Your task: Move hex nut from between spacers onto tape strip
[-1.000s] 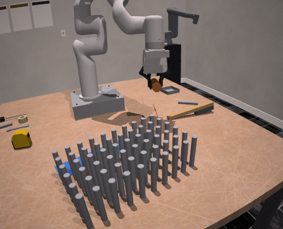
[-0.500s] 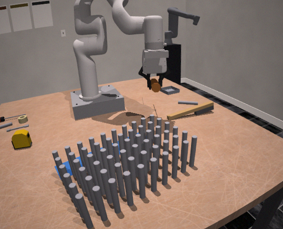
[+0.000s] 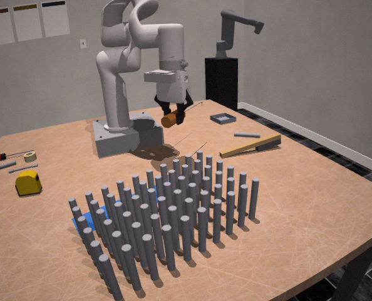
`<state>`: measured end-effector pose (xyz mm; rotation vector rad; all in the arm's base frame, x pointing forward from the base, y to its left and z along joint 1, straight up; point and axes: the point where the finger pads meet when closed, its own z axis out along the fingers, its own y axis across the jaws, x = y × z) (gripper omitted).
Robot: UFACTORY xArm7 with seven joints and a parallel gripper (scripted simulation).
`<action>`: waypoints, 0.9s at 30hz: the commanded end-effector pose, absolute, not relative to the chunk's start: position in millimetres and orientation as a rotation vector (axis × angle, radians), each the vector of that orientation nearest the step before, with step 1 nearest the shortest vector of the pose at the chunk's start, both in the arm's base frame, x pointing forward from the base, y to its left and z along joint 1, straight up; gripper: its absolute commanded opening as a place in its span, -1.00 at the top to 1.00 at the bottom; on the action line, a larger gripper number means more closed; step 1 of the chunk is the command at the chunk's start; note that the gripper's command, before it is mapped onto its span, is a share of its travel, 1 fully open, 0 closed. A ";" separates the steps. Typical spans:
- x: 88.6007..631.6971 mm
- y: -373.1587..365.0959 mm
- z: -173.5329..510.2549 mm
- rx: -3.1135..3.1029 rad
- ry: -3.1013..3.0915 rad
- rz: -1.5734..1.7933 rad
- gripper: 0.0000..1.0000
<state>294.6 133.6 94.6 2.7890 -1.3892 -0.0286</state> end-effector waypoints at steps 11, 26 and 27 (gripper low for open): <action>268.8 -23.7 98.7 2.163 -2.257 -0.031 1.00; 259.0 -86.6 103.6 1.304 -2.867 -0.012 1.00; 259.0 -86.6 103.6 1.246 -2.894 -0.012 1.00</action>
